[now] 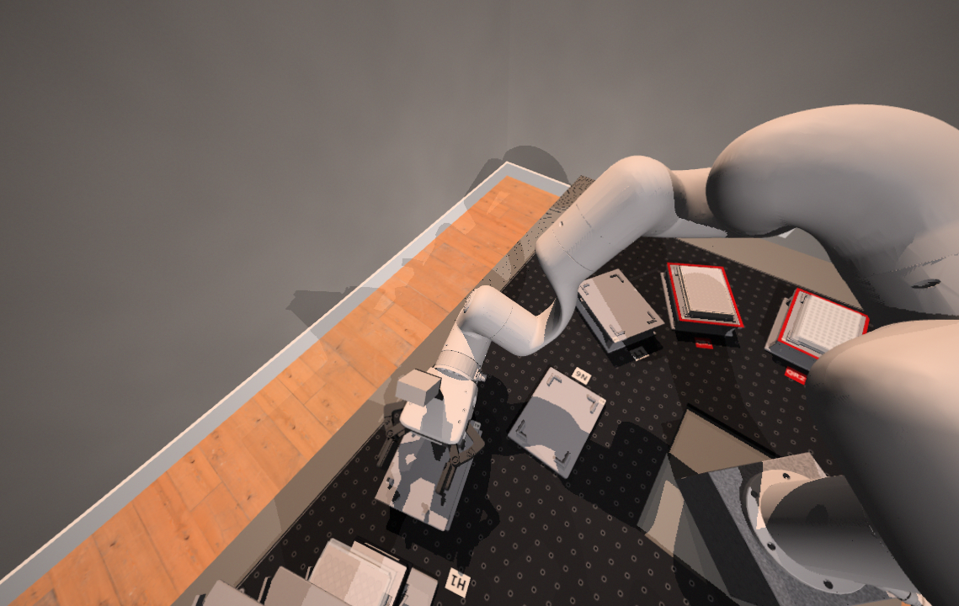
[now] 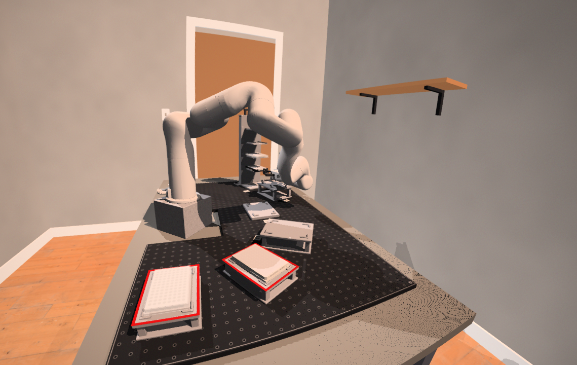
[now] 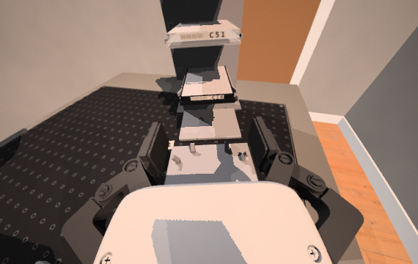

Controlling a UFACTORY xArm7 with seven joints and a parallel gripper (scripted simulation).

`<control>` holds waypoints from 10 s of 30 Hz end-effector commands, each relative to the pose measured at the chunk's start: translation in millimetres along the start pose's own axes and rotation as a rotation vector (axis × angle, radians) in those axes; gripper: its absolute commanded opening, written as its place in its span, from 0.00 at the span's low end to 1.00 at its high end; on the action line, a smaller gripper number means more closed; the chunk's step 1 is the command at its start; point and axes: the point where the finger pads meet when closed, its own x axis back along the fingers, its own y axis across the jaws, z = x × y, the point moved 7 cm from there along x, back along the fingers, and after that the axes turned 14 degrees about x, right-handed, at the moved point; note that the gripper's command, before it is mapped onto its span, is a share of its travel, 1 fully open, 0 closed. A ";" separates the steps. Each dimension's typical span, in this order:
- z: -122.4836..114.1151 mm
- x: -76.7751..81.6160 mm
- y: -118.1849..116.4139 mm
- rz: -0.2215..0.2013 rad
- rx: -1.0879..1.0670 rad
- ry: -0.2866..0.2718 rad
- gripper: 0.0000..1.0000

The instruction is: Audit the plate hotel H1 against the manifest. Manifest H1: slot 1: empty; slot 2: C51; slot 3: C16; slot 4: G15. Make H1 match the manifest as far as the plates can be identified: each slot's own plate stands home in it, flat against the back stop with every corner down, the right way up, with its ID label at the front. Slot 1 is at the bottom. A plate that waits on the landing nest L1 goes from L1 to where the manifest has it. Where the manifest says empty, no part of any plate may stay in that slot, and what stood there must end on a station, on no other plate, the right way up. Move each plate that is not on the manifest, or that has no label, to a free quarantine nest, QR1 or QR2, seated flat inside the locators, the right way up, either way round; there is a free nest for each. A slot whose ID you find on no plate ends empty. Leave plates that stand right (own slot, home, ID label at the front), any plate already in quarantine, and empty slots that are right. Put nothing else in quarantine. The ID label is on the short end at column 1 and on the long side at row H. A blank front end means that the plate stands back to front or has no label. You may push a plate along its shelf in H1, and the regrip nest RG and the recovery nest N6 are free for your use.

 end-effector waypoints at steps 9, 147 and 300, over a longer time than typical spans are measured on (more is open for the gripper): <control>1.4 -8.8 1.3 0.001 0.004 0.001 1.00; 1.6 -100.0 1.2 0.001 0.004 0.001 0.00; 2.6 57.0 1.6 0.001 0.004 0.000 0.00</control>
